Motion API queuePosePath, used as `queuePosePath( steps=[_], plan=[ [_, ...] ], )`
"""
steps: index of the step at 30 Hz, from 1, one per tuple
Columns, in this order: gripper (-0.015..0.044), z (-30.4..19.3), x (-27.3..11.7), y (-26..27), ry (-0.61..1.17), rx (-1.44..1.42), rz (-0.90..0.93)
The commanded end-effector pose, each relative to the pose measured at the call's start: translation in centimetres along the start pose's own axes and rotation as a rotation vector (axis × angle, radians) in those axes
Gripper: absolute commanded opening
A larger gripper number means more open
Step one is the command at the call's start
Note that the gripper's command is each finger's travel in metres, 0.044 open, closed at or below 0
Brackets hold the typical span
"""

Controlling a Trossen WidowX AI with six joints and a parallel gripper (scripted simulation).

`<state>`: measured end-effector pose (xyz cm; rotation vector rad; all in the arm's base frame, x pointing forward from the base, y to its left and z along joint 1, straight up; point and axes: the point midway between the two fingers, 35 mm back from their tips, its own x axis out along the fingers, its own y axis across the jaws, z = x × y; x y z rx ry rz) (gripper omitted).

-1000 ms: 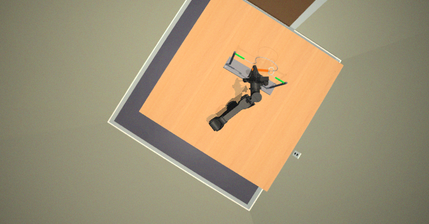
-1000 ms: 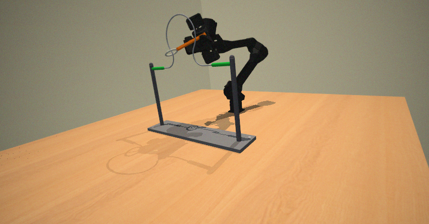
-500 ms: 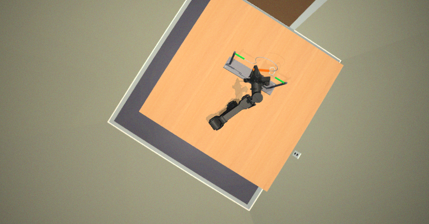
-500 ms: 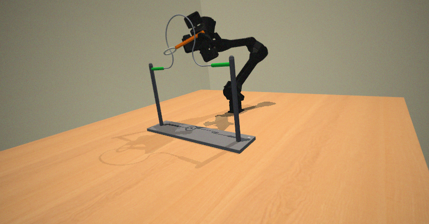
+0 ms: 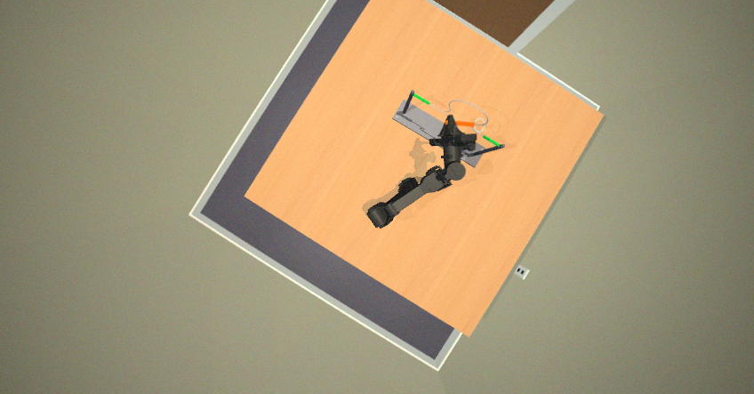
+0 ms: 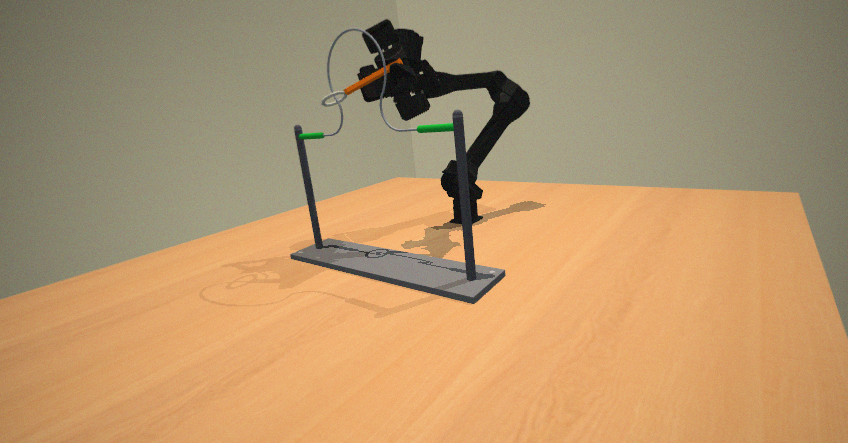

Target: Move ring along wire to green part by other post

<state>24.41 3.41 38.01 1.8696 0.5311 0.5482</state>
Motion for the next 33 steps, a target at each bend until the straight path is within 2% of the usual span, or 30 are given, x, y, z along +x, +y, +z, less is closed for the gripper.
queuePosePath(
  steps=[1,33],
  plan=[
    [-0.0150,-0.25,-0.02,0.43,0.003,-0.028,-0.008],
    [-0.0150,-0.23,0.01,0.14,-0.012,-0.146,-0.103]
  ],
)
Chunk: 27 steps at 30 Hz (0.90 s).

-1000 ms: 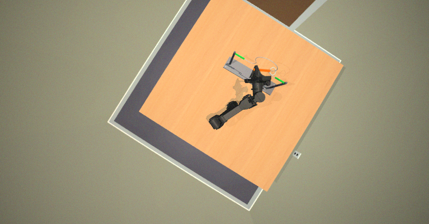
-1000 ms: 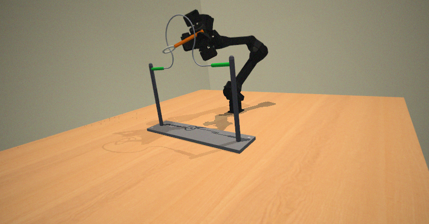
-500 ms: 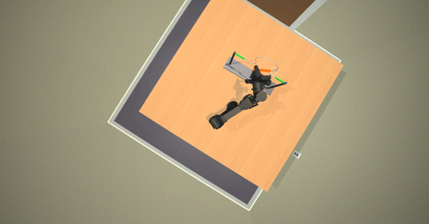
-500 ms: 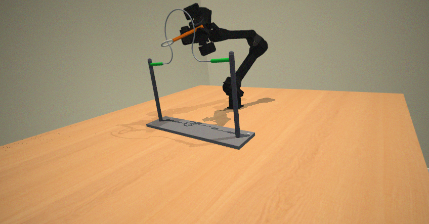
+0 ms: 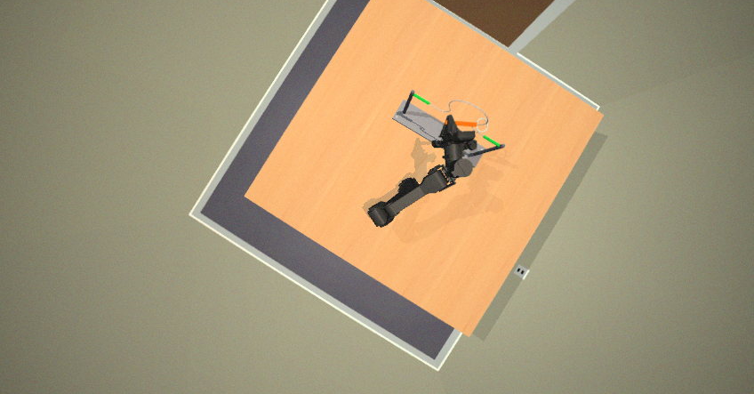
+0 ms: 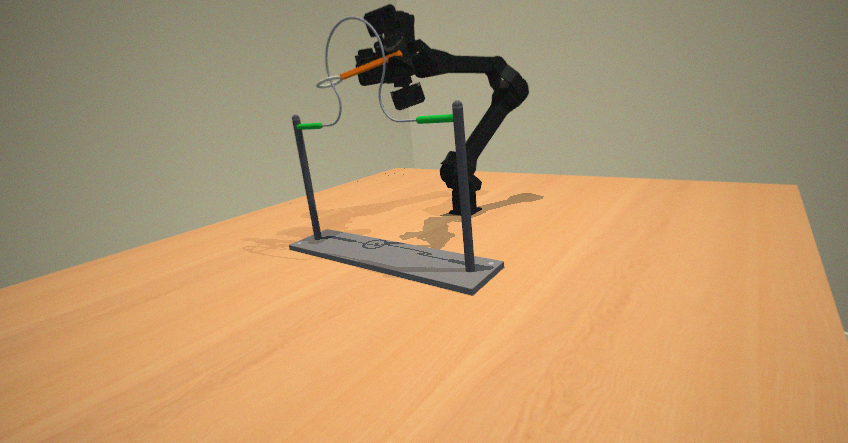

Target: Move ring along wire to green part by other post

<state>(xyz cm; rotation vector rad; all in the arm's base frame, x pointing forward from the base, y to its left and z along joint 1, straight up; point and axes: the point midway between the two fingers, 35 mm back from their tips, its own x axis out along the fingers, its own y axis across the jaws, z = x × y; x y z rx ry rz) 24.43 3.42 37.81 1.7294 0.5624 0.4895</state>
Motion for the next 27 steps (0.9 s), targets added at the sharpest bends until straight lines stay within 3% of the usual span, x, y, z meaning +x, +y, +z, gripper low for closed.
queuePosePath(
  steps=[1,27],
  plan=[
    [-0.0150,-0.26,-0.02,0.34,0.004,-0.036,-0.011],
    [-0.0150,-0.24,0.03,-0.05,-0.010,-0.130,-0.079]
  ],
)
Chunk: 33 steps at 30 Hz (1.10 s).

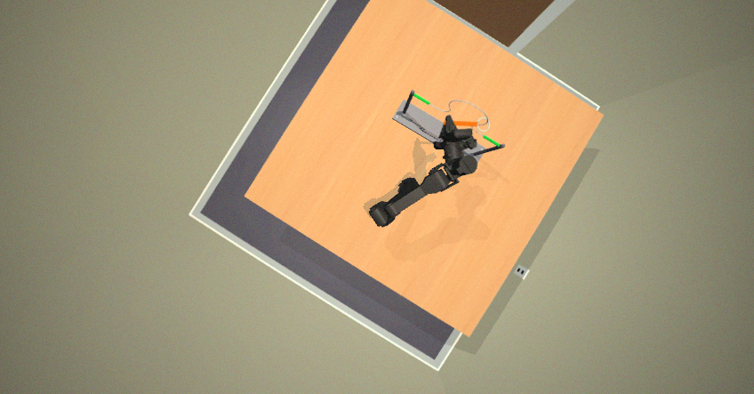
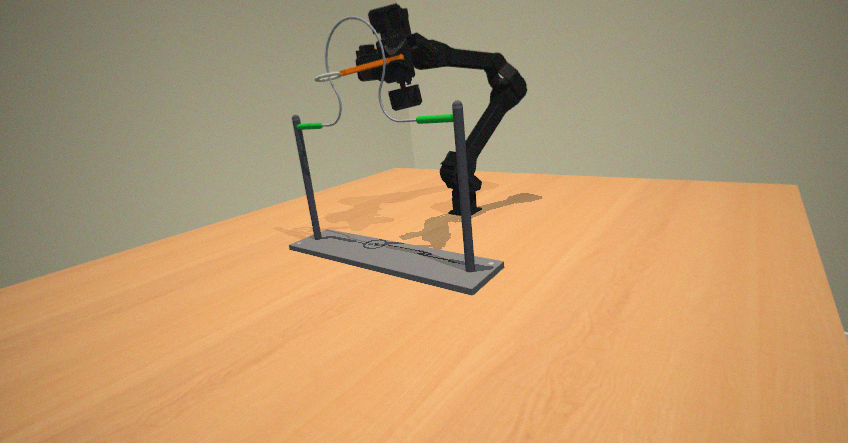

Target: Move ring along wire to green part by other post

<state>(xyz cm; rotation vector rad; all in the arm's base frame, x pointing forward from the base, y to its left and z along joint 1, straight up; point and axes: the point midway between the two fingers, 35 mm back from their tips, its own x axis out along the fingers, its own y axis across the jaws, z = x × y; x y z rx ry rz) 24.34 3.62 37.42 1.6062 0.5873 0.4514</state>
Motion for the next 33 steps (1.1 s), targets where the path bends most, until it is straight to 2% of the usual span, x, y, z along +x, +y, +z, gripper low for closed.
queuePosePath(
  steps=[1,33],
  plan=[
    [-0.0150,-0.08,-0.04,0.38,-0.005,-0.031,-0.005],
    [-0.0150,-0.07,0.01,-0.05,-0.021,-0.130,-0.077]
  ],
)
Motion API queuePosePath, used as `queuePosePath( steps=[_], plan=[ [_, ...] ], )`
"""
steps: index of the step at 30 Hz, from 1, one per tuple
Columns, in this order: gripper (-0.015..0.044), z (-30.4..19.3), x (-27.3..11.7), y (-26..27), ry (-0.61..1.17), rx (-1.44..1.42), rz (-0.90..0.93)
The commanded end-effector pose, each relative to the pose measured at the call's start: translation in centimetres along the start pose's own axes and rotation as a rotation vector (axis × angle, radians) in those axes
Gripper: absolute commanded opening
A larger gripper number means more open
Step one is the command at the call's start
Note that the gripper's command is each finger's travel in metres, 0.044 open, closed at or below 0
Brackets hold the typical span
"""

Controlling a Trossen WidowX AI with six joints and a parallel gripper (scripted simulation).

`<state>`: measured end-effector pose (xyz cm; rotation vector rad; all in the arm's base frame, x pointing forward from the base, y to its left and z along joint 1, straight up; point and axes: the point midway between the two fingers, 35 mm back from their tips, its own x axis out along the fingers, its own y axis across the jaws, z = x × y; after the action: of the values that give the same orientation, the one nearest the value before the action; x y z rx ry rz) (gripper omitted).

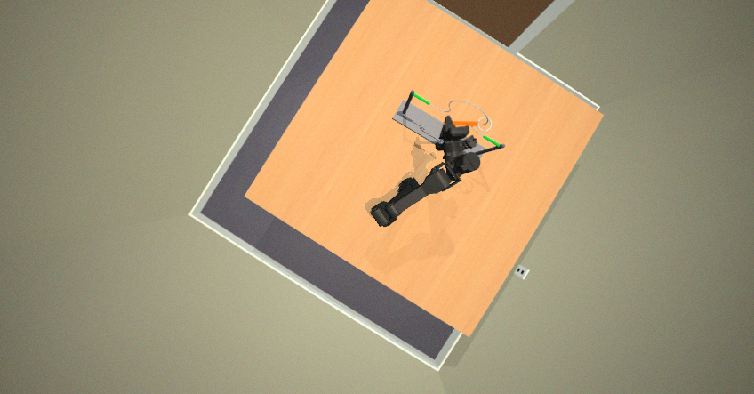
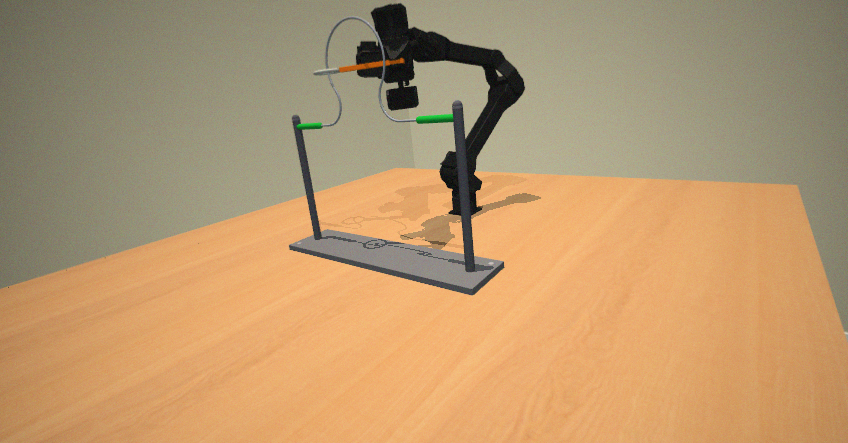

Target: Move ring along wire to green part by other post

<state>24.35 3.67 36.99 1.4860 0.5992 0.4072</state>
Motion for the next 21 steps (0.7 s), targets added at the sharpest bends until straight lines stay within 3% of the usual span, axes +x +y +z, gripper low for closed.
queuePosePath(
  steps=[1,21],
  plan=[
    [-0.0150,-0.04,-0.07,0.37,-0.006,-0.031,-0.006],
    [-0.0150,-0.04,-0.03,0.09,-0.017,-0.095,-0.052]
  ],
)
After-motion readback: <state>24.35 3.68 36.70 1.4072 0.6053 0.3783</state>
